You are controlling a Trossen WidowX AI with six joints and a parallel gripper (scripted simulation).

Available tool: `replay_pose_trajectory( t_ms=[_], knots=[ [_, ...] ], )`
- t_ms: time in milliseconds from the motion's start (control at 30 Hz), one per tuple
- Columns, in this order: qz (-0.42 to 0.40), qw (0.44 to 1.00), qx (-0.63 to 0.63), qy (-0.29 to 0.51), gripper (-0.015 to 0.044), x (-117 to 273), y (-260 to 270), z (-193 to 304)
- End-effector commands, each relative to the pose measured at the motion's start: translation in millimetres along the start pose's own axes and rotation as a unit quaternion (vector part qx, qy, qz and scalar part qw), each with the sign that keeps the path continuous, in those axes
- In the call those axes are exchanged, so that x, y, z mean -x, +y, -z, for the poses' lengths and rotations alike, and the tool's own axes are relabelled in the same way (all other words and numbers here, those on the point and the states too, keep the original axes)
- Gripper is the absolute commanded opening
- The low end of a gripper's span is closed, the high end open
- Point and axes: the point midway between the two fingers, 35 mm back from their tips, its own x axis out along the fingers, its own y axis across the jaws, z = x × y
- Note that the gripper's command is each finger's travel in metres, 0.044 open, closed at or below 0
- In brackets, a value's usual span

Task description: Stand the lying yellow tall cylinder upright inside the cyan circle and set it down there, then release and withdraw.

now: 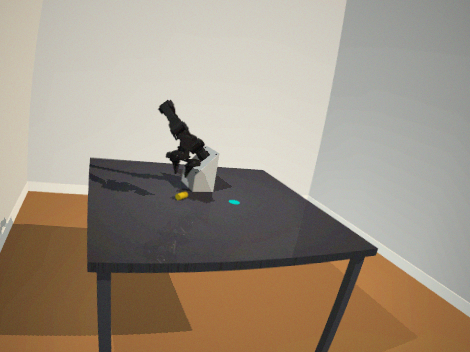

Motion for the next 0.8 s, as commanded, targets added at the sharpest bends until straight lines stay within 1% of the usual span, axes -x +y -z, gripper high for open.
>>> replay_pose_trajectory(
  t_ms=[0,200,267,433,633,767],
  knots=[
    [0.002,0.999,0.040,0.014,0.0309,-4.5,3.2,10.3],
    [0.002,0.999,0.040,0.014,0.0309,-4.5,3.2,10.3],
    [0.002,0.999,0.040,0.015,0.0309,-10.5,4.7,10.2],
    [0.001,0.999,0.039,0.019,0.0309,-56.0,10.1,10.1],
    [0.003,0.999,0.040,0.013,0.0309,-108.9,3.1,12.6],
    [0.004,0.999,0.041,0.012,0.0309,-114.4,1.5,13.1]
  ],
)
